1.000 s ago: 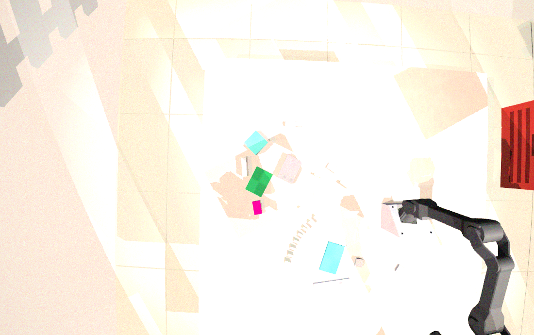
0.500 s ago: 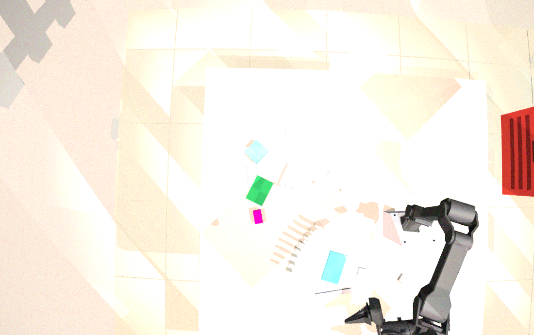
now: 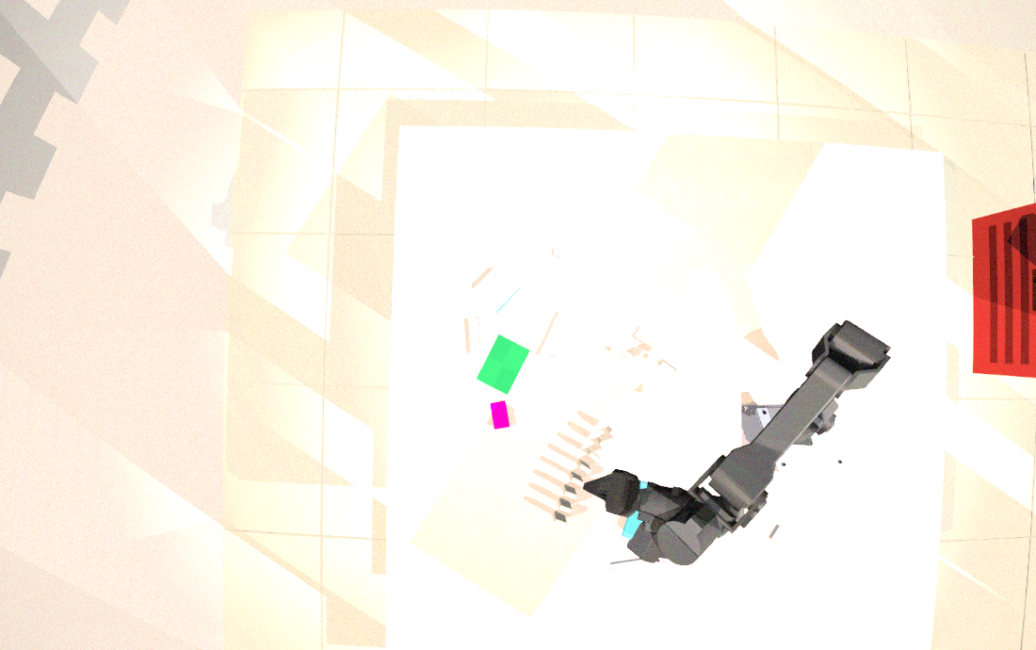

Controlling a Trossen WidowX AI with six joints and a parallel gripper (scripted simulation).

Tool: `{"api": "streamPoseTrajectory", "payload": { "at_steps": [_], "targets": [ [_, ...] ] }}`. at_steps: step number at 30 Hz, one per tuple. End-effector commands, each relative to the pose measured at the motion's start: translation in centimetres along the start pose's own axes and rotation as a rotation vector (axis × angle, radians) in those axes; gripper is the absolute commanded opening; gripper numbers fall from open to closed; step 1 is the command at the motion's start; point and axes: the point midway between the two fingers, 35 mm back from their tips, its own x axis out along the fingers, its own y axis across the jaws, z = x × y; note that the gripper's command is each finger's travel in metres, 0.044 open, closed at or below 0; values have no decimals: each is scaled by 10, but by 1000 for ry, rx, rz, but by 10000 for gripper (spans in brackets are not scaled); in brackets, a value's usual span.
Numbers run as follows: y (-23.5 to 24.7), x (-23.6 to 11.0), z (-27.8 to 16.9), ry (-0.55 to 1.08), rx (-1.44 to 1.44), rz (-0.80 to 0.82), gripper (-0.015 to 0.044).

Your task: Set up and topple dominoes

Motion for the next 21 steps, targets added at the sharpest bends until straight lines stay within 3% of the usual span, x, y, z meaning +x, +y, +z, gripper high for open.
{"api": "streamPoseTrajectory", "payload": {
  "at_steps": [1,11,21],
  "targets": [
    [9,27,-68,83,-298,140,440],
    [44,47,-207,82,-861,508,440],
    [102,16,-319,-196,-1304,861,440]
  ]
}}
